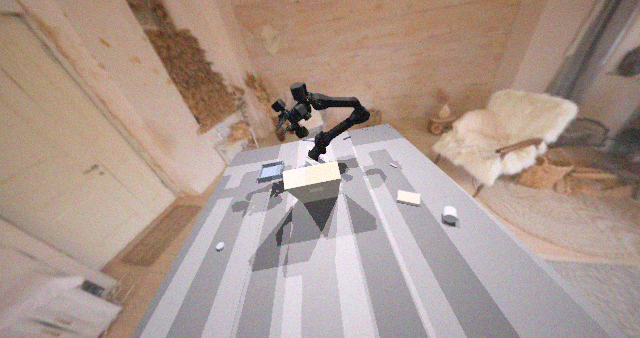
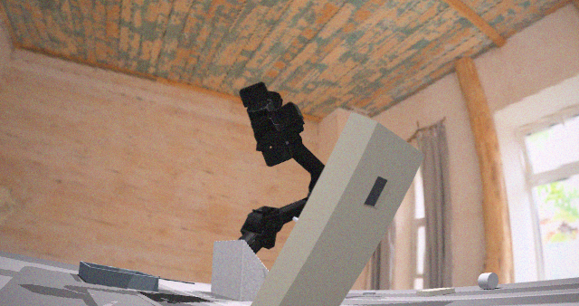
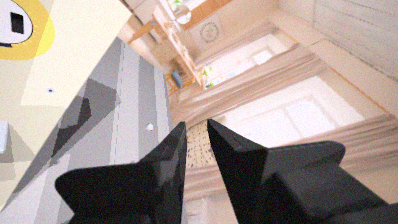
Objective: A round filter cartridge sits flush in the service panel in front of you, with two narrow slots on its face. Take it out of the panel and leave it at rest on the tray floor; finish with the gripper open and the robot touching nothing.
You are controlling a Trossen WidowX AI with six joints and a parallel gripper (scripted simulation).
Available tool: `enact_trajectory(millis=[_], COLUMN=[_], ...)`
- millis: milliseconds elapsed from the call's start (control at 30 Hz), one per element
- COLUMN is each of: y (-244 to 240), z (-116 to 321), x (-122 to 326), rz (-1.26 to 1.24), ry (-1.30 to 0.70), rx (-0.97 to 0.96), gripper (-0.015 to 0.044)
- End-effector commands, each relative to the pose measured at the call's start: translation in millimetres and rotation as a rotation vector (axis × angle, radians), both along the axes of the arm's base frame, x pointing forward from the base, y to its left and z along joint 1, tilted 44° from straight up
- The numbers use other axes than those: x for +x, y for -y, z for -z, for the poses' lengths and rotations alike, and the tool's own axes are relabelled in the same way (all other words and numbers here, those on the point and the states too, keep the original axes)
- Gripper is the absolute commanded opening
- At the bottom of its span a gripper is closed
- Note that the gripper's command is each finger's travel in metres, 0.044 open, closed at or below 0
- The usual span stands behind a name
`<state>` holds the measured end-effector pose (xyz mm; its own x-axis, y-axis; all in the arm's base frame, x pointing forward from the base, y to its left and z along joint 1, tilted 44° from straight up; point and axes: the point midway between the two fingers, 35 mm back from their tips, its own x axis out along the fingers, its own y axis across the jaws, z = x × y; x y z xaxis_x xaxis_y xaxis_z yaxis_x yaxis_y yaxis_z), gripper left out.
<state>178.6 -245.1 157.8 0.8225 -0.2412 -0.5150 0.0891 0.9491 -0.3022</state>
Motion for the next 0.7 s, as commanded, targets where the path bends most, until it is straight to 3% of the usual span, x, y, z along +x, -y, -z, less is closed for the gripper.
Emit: enact_trajectory(millis=[0, 233, 667], y=[-40, -125, -129], z=[3, -1, 2], x=[35, 80, 85], rz=[-0.143, -0.39, -0.397], ry=[0.073, 0.112, 0.106], rx=[0.233, 0.721, 0.733], gripper=[0.009, 0.009, 0.009])
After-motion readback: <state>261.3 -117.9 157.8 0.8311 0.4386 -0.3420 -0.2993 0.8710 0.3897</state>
